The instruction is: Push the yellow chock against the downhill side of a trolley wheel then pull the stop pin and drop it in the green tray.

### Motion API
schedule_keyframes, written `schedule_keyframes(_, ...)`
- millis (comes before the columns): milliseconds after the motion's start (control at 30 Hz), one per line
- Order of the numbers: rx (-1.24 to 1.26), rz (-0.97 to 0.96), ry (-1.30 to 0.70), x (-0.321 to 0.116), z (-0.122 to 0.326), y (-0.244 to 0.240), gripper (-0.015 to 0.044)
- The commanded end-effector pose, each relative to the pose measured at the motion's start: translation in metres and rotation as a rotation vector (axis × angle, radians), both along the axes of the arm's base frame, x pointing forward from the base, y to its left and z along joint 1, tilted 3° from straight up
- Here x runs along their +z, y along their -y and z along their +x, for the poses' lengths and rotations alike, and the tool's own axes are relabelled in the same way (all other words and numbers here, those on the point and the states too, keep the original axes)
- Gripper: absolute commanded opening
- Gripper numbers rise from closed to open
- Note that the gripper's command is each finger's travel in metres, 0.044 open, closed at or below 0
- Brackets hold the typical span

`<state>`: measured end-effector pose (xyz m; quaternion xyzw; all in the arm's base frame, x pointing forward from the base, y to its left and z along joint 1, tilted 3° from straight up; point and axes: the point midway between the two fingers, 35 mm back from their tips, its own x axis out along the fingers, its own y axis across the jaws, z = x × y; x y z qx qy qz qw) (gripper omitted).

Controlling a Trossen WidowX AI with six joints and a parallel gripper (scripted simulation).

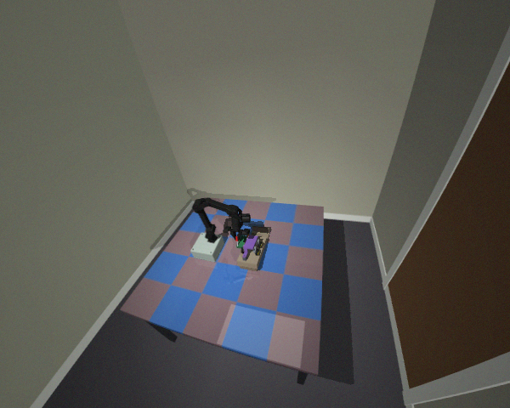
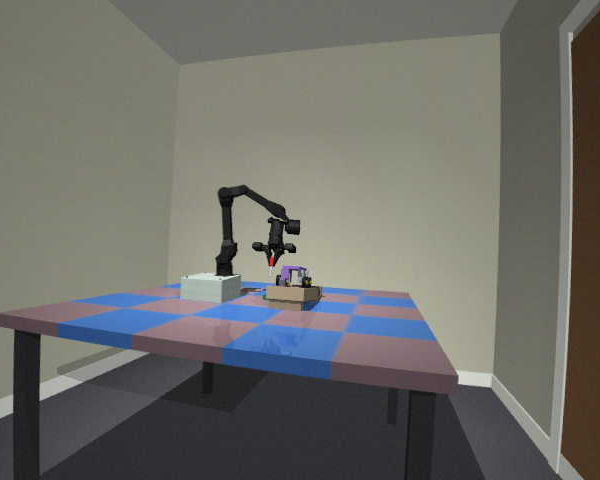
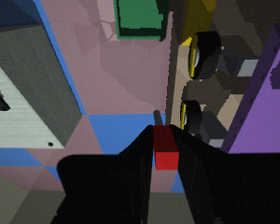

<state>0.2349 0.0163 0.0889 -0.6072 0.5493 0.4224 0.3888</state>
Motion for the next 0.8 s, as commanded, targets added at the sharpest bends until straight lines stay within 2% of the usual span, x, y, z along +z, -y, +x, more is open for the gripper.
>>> schedule_keyframes(0,-0.003,0.003,-0.001,-0.003,-0.002,-0.017,0.0)
schedule_keyframes(767,-0.003,0.01,-0.002,-0.021,-0.012,-0.098,0.0)
